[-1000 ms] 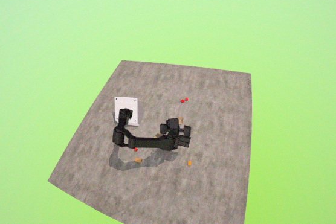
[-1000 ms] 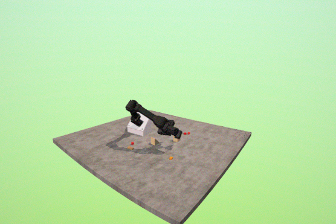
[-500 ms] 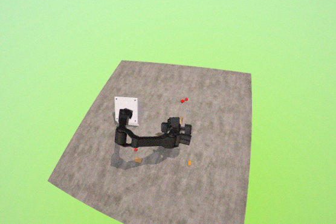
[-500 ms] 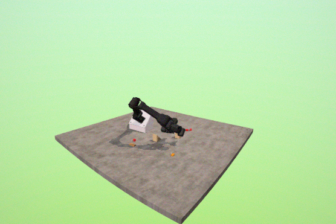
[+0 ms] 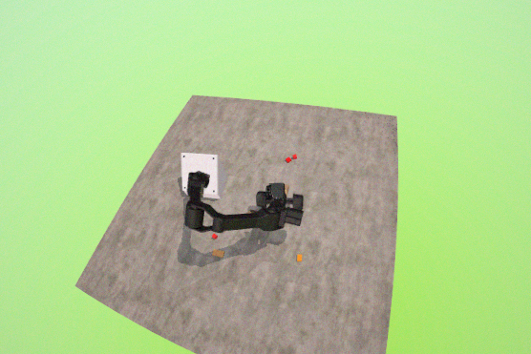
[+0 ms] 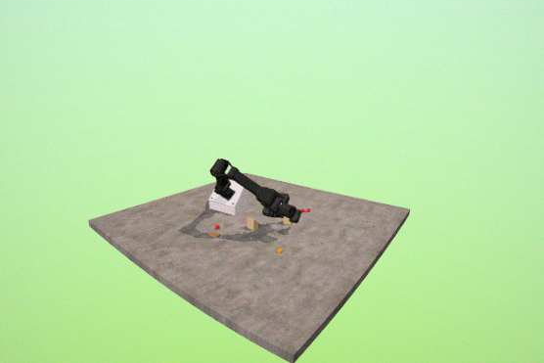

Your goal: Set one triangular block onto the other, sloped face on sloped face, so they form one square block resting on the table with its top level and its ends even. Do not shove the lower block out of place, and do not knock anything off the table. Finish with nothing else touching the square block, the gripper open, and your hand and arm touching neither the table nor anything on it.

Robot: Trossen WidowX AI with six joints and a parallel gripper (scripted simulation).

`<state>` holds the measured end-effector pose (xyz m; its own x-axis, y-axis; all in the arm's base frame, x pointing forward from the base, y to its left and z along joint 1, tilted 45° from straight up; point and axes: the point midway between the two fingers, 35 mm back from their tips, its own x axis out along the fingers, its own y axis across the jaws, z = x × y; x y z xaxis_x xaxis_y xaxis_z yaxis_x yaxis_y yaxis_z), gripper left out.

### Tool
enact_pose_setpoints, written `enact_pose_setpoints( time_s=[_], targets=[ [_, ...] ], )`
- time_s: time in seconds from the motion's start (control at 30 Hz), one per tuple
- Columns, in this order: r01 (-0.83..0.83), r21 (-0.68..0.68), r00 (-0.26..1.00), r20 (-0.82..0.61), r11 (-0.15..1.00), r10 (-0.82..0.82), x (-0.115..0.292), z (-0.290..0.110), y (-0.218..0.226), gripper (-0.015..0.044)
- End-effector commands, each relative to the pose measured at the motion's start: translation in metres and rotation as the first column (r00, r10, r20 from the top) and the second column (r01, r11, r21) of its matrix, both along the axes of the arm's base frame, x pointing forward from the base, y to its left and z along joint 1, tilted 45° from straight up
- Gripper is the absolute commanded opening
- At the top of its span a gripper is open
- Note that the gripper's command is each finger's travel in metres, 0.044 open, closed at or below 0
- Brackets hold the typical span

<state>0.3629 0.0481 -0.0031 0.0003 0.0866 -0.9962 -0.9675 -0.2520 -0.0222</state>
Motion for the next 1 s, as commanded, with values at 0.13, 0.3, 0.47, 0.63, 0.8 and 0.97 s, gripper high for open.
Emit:
enact_pose_setpoints(
  time_s=[0.13, 0.3, 0.47, 0.63, 0.8, 0.97],
  targets=[
    [0.001, 0.004, 1.000, -0.001, 1.000, -0.001, -0.001, -0.014, 0.002, 0.0440],
    [0.001, 0.004, 1.000, -0.001, 1.000, -0.001, -0.002, -0.022, 0.003, 0.0440],
    [0.001, 0.004, 1.000, -0.002, 1.000, -0.001, -0.003, -0.030, 0.004, 0.0440],
    [0.001, 0.004, 1.000, -0.002, 1.000, -0.001, -0.004, -0.038, 0.004, 0.0440],
    [0.001, 0.004, 1.000, -0.002, 1.000, -0.001, -0.004, -0.039, 0.004, 0.0361],
    [0.001, 0.004, 1.000, -0.002, 1.000, -0.001, -0.004, -0.039, 0.004, 0.0230]
  ],
)
